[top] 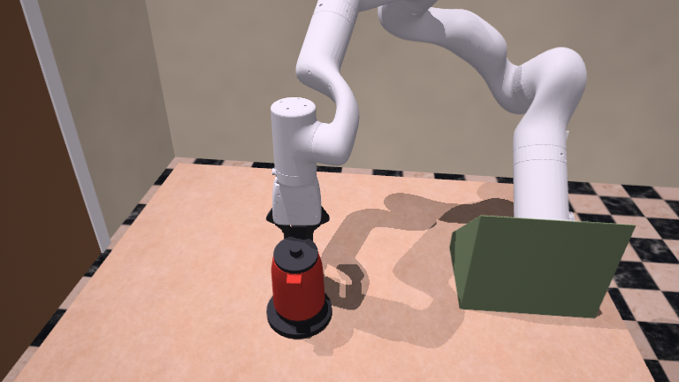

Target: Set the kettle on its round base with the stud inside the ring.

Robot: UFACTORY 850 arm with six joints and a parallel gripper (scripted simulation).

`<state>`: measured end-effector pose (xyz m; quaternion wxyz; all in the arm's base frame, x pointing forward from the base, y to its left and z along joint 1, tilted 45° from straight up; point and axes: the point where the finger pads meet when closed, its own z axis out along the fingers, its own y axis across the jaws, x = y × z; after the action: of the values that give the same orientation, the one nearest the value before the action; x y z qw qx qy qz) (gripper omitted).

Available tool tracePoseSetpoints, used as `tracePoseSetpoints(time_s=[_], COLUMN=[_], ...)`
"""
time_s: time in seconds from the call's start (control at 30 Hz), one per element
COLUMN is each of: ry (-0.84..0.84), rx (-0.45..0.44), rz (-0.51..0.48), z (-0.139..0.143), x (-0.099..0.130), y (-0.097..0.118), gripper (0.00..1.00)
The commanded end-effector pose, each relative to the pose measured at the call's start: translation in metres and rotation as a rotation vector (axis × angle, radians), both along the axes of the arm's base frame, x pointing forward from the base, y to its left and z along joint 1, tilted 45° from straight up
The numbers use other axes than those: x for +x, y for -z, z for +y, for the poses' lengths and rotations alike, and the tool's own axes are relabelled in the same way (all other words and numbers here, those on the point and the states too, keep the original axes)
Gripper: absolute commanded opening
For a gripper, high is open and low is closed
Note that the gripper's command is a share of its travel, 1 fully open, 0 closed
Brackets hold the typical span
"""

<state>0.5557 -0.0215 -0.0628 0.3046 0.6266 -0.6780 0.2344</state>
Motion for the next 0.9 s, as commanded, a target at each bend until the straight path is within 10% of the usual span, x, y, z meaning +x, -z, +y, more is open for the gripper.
tracePoseSetpoints(time_s=[0.0,0.67,0.7,0.87], ry=[-0.001,-0.001,-0.001,-0.001], rx=[0.0,0.0,0.0,0.0], rz=[-0.002,-0.002,-0.002,-0.002], z=[0.0007,0.0011,0.0011,0.0011], x=[0.0009,0.0009,0.0009,0.0009], y=[-0.0007,-0.001,-0.001,-0.001], gripper=[0.0,0.0,0.81,0.81])
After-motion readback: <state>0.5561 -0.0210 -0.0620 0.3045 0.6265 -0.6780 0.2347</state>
